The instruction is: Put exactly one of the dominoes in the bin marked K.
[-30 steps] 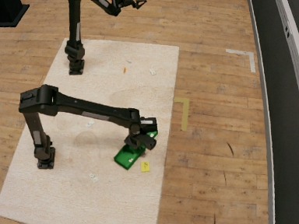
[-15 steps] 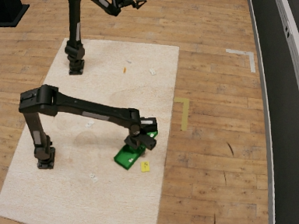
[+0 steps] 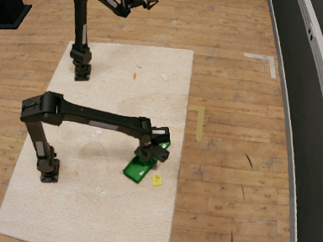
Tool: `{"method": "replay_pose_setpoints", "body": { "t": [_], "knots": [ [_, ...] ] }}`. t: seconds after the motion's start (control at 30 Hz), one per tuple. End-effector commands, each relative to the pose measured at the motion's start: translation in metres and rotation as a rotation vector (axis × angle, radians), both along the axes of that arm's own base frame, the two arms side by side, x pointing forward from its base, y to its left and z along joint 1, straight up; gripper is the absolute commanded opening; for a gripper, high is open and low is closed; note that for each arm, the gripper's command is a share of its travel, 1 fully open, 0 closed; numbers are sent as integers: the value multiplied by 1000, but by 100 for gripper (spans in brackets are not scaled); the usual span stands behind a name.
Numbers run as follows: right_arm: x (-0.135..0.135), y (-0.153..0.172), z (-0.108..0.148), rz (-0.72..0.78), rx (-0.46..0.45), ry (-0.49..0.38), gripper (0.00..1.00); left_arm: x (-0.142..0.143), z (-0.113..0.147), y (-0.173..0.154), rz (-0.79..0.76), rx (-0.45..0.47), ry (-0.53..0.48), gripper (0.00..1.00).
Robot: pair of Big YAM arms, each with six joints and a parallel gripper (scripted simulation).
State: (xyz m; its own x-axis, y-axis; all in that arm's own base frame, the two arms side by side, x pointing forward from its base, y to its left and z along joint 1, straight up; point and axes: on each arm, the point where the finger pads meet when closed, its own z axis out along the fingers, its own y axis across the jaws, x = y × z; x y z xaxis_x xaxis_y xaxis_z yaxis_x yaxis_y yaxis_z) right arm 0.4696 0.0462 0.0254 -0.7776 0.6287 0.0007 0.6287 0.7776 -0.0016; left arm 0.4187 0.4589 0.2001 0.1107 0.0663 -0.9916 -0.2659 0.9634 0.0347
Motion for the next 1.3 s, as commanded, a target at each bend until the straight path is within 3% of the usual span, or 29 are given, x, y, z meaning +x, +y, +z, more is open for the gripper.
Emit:
{"method": "replay_pose_setpoints", "body": {
  "t": [0.0, 0.07, 0.13, 0.17, 0.3, 0.63, 0.7, 0.73, 0.87, 1.1, 1.17, 1.27],
  "knots": [
    [22, -2, 5, -8, 5, -41, 9, -6, 8, 9, 16, 15, -9, 100],
    [23, -2, 21, -7, 6, -50, 9, -6, 8, 9, 16, 15, -9, 100],
    [23, -2, 21, -7, 6, -50, 9, -6, 8, 9, 16, 15, -9, 100],
    [1, -4, 11, -7, 2, -8, 9, -6, 8, 9, 16, 15, -9, 100],
    [22, -2, 32, -7, 7, -56, 9, -6, 8, 9, 16, 15, -9, 100],
    [21, -2, 46, -7, 7, -55, 9, -6, 8, 9, 16, 15, -9, 100],
    [21, -2, 46, -7, 7, -55, 9, -6, 8, 9, 16, 15, -9, 100],
    [2, -4, 21, -7, 0, 11, 9, -6, 8, 9, 16, 15, -9, 100],
    [24, -2, 61, -7, 8, -70, 9, -6, 8, 9, 16, 15, -9, 100],
    [22, -2, 90, -7, 8, -72, 9, -6, 8, 9, 16, 15, -9, 100],
    [-2, -4, 52, -7, -1, 24, 9, -6, 8, 9, 16, 15, -9, 100],
    [-3, -5, 52, -7, -1, 24, 9, -6, 8, 9, 16, 15, -9, 100]
  ]
}}
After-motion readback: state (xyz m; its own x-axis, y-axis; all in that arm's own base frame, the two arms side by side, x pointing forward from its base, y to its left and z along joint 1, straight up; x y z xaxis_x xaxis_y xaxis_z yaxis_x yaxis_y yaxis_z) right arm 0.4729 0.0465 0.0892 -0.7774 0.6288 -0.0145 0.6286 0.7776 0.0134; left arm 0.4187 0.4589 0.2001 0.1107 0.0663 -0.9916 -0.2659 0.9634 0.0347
